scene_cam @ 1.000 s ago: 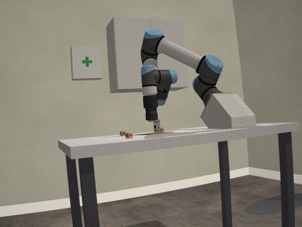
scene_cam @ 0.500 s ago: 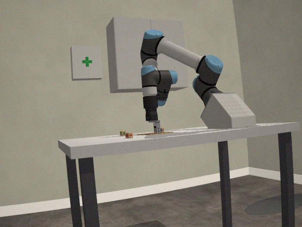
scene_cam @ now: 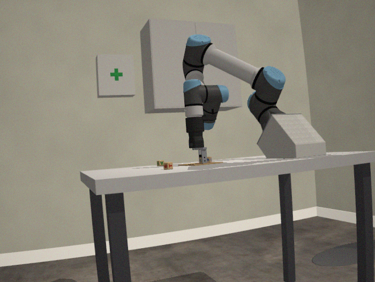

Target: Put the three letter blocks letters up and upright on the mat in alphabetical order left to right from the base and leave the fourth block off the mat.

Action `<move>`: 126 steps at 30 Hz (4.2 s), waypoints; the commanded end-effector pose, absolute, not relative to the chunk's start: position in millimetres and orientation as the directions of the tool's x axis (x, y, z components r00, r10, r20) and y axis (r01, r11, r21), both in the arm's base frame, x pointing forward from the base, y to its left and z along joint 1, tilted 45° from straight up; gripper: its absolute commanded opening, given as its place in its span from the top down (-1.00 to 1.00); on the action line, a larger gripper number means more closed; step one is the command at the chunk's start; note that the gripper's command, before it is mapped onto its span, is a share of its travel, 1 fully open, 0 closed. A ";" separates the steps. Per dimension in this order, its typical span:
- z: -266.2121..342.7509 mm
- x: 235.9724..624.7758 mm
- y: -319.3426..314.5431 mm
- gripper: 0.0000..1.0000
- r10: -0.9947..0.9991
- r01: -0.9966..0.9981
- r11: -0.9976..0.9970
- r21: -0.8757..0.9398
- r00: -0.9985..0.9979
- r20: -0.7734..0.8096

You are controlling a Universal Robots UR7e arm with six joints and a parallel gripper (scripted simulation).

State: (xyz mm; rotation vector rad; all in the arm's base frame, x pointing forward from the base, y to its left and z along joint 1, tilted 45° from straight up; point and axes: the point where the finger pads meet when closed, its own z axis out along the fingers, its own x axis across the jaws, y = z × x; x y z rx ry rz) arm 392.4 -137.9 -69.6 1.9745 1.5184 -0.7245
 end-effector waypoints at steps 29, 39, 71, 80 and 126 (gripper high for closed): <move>-70.7 390.4 -137.8 -0.35 0.681 0.972 -0.219 0.089 0.218 -0.699; -70.7 390.4 -137.8 -0.58 0.681 0.972 -0.219 0.089 0.218 -0.699; -11.9 401.0 -81.1 -0.58 0.682 0.971 -0.217 0.097 0.222 -0.697; -4.9 401.9 -74.2 -0.58 0.682 0.971 -0.217 0.097 0.222 -0.697; -7.2 392.4 -74.9 -1.00 0.615 0.898 -0.367 0.244 0.431 -0.660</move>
